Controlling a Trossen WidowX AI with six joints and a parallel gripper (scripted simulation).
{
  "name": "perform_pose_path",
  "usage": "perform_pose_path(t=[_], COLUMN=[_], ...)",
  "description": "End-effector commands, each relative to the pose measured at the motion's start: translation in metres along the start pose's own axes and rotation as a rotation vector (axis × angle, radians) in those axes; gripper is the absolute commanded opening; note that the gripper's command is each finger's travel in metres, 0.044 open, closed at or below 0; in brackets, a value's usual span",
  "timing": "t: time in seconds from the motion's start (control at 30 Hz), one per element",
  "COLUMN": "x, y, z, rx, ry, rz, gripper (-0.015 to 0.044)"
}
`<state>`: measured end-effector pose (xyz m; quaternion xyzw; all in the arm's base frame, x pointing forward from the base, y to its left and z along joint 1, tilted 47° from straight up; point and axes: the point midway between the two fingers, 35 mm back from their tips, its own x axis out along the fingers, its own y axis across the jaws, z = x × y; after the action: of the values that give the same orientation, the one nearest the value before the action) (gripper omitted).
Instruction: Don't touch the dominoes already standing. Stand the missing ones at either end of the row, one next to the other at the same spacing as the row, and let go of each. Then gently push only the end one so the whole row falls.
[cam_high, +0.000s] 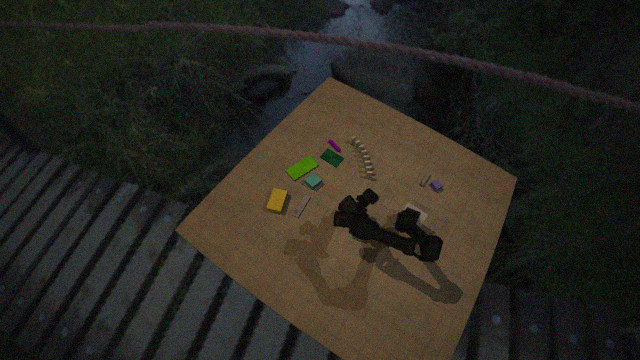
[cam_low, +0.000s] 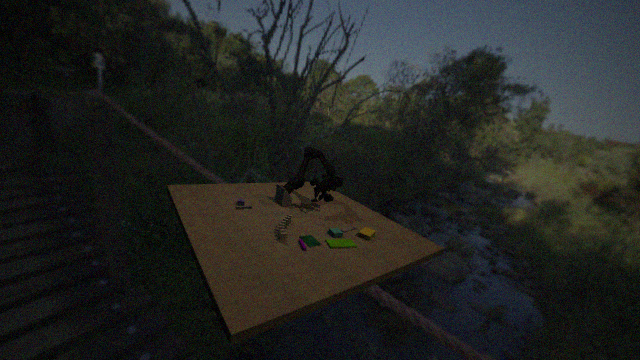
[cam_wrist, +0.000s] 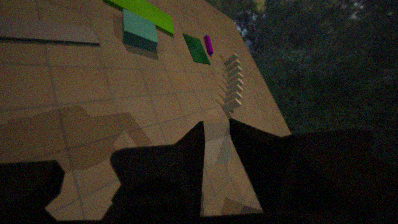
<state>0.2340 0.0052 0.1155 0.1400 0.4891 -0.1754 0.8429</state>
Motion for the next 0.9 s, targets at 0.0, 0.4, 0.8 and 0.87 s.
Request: perform_pose_path(t=[0.0, 0.4, 0.8, 0.87], x=[0.000, -0.012, -0.031, -0.034], y=[0.001, 0.008, 0.012, 0.011], z=[-0.001, 0.006, 0.007, 0.006], rx=[0.030, 0.184, 0.409, 0.453], ry=[-0.083, -0.374, -0.624, -0.659], rz=[-0.006, 0.046, 0.182, 0.211], gripper=[0.0107, 0.0107, 0.0107, 0.0107])
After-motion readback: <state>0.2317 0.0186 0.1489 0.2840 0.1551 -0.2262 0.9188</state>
